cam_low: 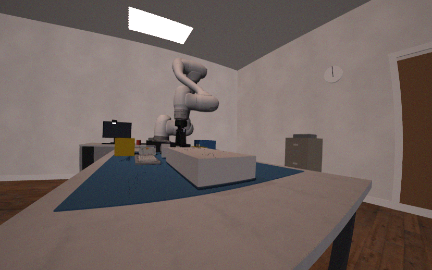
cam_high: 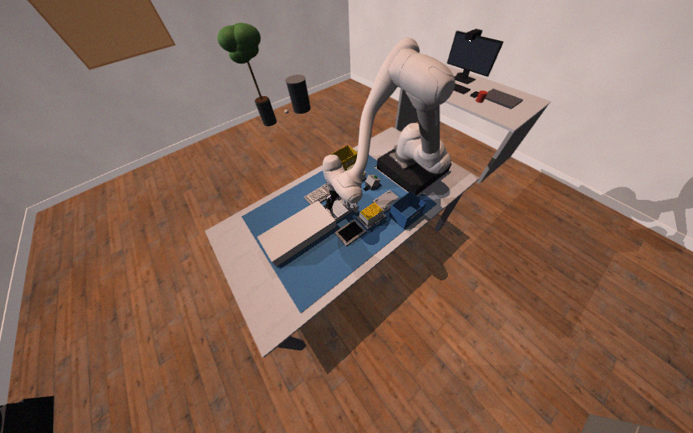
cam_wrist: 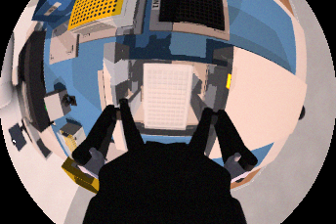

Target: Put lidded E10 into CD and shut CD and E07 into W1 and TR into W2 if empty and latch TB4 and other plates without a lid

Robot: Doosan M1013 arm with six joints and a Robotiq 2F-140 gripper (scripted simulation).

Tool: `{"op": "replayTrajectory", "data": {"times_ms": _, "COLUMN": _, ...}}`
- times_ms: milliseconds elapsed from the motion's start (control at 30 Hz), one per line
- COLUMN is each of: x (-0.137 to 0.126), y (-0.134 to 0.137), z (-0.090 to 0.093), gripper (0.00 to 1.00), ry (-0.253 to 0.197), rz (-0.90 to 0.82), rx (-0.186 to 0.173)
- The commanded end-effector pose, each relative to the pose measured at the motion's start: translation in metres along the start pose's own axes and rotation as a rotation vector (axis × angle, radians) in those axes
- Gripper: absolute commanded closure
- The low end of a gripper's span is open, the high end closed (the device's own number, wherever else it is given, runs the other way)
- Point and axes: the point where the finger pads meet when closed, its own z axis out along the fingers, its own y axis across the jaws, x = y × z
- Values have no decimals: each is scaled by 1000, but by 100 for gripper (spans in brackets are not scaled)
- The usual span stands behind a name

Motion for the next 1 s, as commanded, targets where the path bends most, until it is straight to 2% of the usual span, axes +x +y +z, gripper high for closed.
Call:
{"op": "replayTrajectory", "data": {"times_ms": 0, "x": 0, "y": 0, "z": 0, "gripper": 34, "ry": 0, "rz": 0, "rx": 0}}
{"op": "replayTrajectory", "data": {"times_ms": 800, "x": 0, "y": 0, "z": 0, "gripper": 34, "ry": 0, "rz": 0, "rx": 0}}
{"op": "replayTrajectory", "data": {"times_ms": 967, "x": 0, "y": 0, "z": -7, "gripper": 34, "ry": 0, "rz": 0, "rx": 0}}
